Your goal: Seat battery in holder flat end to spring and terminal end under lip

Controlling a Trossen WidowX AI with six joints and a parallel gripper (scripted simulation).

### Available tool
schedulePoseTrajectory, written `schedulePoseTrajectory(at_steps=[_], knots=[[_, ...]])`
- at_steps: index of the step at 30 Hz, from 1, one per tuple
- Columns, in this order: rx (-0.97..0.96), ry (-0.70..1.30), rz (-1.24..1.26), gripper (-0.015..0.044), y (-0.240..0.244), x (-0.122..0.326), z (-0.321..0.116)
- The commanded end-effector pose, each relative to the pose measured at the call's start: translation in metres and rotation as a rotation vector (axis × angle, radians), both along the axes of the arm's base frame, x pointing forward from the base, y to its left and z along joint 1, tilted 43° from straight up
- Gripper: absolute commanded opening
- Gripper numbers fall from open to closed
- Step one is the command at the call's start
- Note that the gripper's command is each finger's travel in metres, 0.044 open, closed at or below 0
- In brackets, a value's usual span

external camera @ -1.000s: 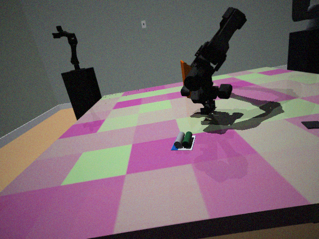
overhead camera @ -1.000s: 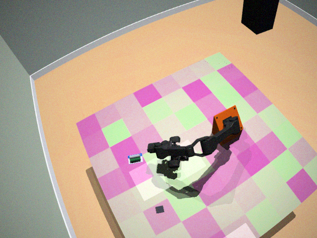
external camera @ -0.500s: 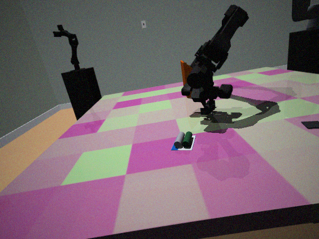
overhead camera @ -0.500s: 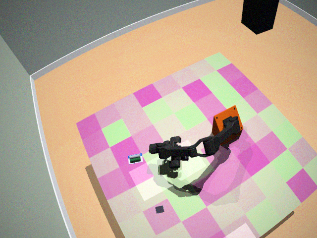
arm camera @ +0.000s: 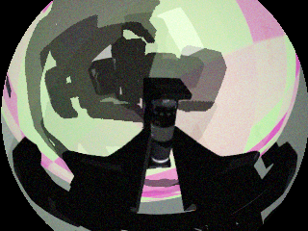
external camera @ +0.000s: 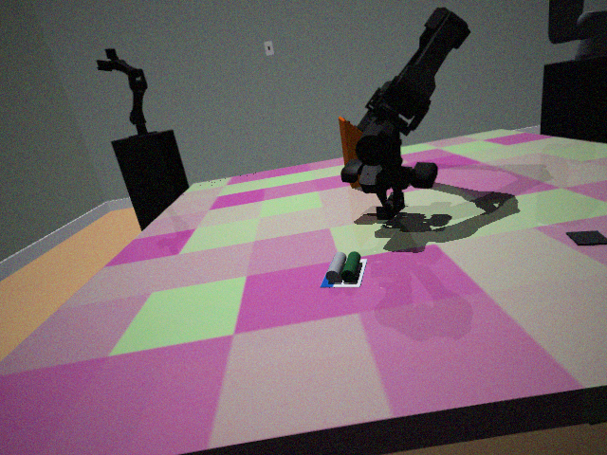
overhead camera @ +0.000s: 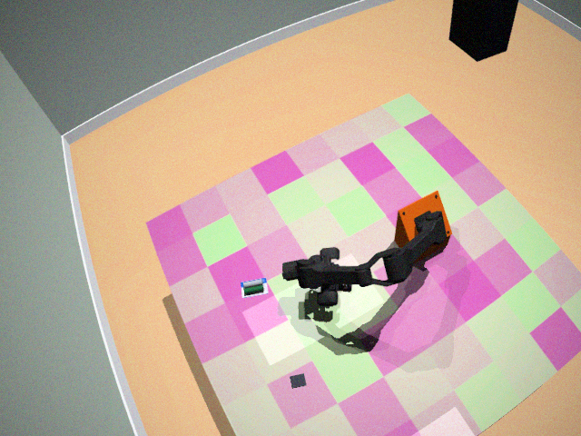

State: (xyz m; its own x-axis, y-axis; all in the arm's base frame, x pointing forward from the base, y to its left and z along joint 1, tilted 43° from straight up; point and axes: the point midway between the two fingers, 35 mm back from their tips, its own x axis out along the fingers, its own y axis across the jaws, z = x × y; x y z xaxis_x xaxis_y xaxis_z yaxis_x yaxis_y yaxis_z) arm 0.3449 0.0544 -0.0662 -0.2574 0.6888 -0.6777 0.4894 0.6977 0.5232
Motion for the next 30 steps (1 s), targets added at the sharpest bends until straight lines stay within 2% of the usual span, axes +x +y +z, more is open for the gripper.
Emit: schedulePoseTrajectory(at_steps=[1, 30], knots=[[-0.024, -0.025, -0.010, 0.0060, -0.0017, 0.0031, -0.0034], [-0.078, -0.090, -0.082, 0.0060, 0.0032, -0.0014, -0.0021]])
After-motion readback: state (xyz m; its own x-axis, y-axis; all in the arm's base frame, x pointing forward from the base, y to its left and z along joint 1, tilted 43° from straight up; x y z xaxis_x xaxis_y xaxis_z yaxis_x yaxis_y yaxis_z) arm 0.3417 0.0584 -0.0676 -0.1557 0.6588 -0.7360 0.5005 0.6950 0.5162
